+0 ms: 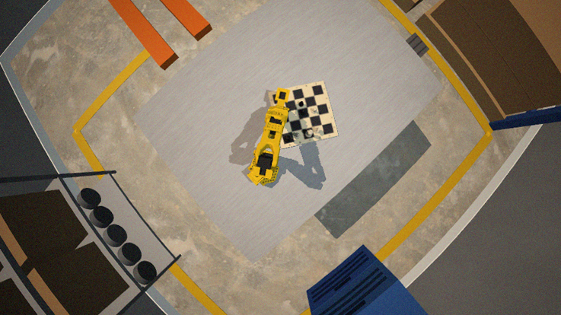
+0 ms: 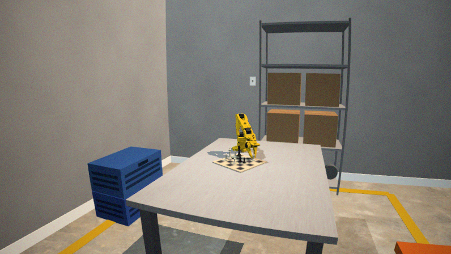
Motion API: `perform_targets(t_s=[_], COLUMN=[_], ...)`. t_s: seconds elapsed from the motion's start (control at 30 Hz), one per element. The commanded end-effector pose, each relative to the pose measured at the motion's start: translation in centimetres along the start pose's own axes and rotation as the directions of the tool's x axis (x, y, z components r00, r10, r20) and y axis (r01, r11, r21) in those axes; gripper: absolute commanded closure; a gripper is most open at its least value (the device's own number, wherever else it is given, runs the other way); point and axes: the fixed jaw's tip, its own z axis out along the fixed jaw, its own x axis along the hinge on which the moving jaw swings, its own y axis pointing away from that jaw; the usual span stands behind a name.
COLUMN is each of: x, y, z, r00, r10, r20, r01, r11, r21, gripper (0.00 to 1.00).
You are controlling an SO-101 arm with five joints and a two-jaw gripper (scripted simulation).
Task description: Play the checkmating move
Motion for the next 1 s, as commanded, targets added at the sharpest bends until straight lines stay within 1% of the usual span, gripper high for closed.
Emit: perform_targets(t_s=[0.0, 0.5, 0.97], x=[0.61, 0.61, 0.61], y=[0.10, 0.10, 0.27], z=[-0.06, -0.06, -0.06], r00=[1.000, 1.000, 1.000], r10=[-0.007, -0.007, -0.007], r20=[-0.022, -0.022, -0.022], r01=[0.007, 0.007, 0.007], r11=[1.000, 1.000, 1.000], r21=[-0.003, -0.003, -0.007], gripper=[0.99, 0.89, 0.88])
